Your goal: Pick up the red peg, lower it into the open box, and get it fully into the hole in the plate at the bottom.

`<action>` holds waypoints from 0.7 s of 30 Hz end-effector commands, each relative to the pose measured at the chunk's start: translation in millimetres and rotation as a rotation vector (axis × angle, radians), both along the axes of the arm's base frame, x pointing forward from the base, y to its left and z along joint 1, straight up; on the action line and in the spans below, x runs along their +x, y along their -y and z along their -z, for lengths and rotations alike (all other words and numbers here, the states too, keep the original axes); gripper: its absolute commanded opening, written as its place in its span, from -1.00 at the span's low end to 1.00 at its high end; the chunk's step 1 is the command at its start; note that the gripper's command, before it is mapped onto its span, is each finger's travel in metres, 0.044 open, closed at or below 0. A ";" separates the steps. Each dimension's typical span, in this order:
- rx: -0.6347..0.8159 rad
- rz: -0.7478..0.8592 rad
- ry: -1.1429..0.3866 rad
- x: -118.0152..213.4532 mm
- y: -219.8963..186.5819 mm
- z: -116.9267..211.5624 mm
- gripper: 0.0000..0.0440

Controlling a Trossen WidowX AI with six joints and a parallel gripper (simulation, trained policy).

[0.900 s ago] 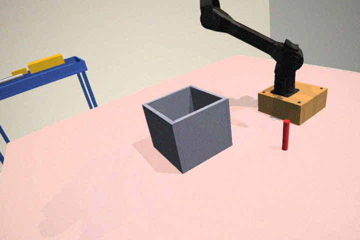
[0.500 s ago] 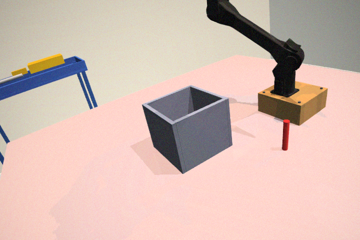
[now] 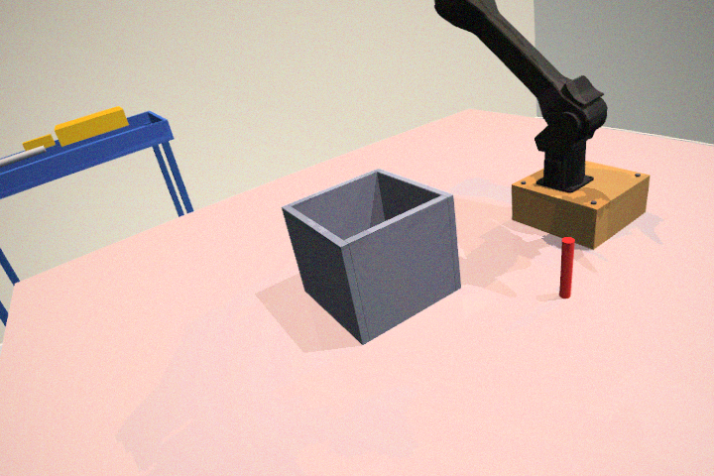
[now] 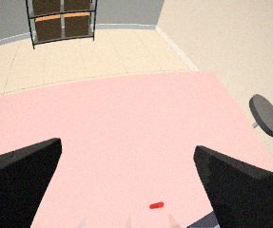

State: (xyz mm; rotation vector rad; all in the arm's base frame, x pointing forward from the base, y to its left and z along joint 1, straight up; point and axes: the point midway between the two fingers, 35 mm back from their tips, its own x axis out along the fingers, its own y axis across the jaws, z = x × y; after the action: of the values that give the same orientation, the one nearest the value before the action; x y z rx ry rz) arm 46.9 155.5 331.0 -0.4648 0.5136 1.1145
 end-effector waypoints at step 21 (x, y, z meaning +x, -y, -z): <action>-0.063 0.646 -0.479 32.8 -7.6 55.8 1.00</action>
State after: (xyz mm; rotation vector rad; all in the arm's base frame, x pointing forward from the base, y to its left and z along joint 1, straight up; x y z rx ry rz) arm 77.7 162.9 282.6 -0.0834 0.9942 0.6252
